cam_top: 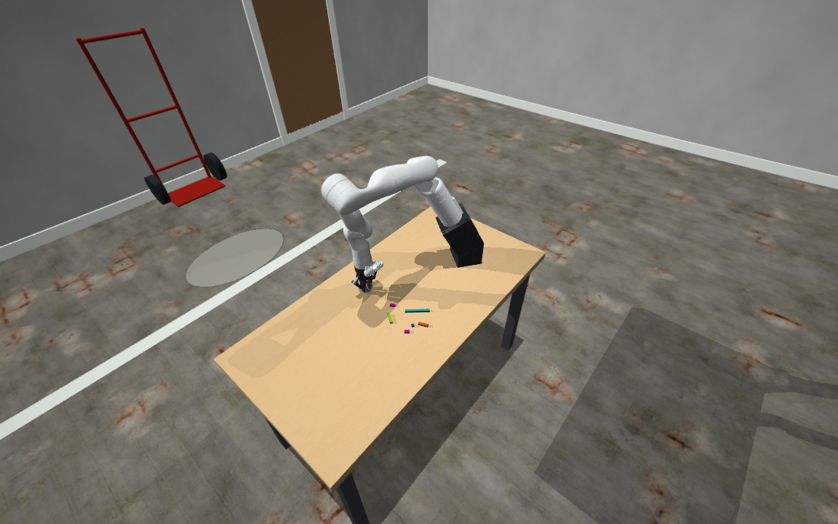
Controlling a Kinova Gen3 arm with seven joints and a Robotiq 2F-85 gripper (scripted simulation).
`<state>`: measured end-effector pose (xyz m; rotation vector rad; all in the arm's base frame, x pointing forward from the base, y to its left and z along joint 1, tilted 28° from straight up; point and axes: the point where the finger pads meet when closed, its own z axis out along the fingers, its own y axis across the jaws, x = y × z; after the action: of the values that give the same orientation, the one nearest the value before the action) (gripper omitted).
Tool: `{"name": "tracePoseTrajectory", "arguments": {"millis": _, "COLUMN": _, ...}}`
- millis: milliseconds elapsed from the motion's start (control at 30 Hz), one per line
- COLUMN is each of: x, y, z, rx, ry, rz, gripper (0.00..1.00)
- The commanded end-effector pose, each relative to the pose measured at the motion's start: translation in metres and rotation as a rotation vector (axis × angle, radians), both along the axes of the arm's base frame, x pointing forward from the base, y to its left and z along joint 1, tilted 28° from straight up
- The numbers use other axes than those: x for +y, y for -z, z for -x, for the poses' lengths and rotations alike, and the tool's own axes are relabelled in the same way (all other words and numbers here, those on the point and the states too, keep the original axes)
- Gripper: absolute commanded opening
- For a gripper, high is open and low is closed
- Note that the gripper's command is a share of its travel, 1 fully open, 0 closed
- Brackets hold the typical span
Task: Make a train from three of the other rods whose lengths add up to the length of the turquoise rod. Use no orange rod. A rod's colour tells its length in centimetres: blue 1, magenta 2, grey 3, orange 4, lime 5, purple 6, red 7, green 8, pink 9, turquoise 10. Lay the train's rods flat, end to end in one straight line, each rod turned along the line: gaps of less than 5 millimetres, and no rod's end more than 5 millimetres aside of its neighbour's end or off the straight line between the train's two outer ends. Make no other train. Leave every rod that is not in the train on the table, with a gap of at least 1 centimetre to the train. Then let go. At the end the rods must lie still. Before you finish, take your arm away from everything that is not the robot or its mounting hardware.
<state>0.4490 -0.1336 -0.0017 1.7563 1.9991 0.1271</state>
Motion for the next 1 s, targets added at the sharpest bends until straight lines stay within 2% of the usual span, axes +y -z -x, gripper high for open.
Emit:
{"name": "tracePoseTrajectory", "arguments": {"millis": 0, "x": 0.0001, "y": -0.0005, "z": -0.0002, "rx": -0.001, "ry": 0.000, "rz": 0.000, "gripper": 0.24}}
{"name": "tracePoseTrajectory", "arguments": {"millis": 200, "x": 0.0001, "y": -0.0005, "z": -0.0002, "rx": -0.001, "ry": 0.000, "rz": 0.000, "gripper": 0.24}}
{"name": "tracePoseTrajectory", "arguments": {"millis": 233, "x": 0.0001, "y": -0.0005, "z": -0.0002, "rx": -0.001, "ry": 0.000, "rz": 0.000, "gripper": 0.05}}
{"name": "tracePoseTrajectory", "arguments": {"millis": 967, "x": 0.0001, "y": -0.0005, "z": -0.0002, "rx": -0.001, "ry": 0.000, "rz": 0.000, "gripper": 0.05}}
